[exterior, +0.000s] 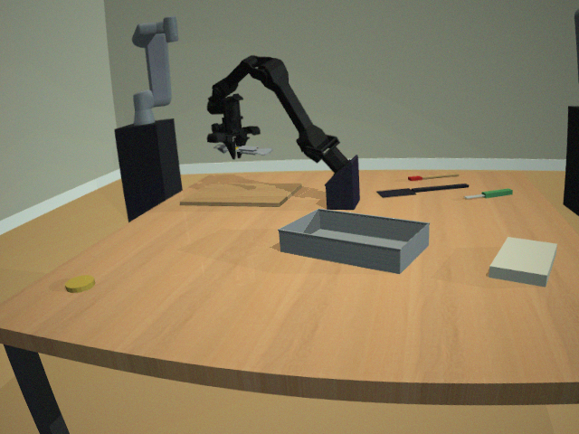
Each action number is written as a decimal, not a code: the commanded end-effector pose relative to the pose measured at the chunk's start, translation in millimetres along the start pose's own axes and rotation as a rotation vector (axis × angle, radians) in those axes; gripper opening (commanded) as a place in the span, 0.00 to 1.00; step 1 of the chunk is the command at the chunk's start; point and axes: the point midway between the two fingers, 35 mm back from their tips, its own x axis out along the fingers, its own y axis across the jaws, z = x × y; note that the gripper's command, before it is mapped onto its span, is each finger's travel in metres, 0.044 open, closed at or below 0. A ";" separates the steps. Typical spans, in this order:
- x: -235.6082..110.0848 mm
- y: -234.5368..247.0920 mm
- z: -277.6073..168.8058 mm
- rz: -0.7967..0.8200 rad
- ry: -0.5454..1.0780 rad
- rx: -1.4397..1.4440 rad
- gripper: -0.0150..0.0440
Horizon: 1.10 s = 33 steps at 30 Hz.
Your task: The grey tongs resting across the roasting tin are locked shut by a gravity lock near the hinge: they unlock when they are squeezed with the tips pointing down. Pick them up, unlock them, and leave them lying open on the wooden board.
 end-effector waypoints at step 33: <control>53.3 -0.3 3.0 0.005 0.001 -0.004 0.00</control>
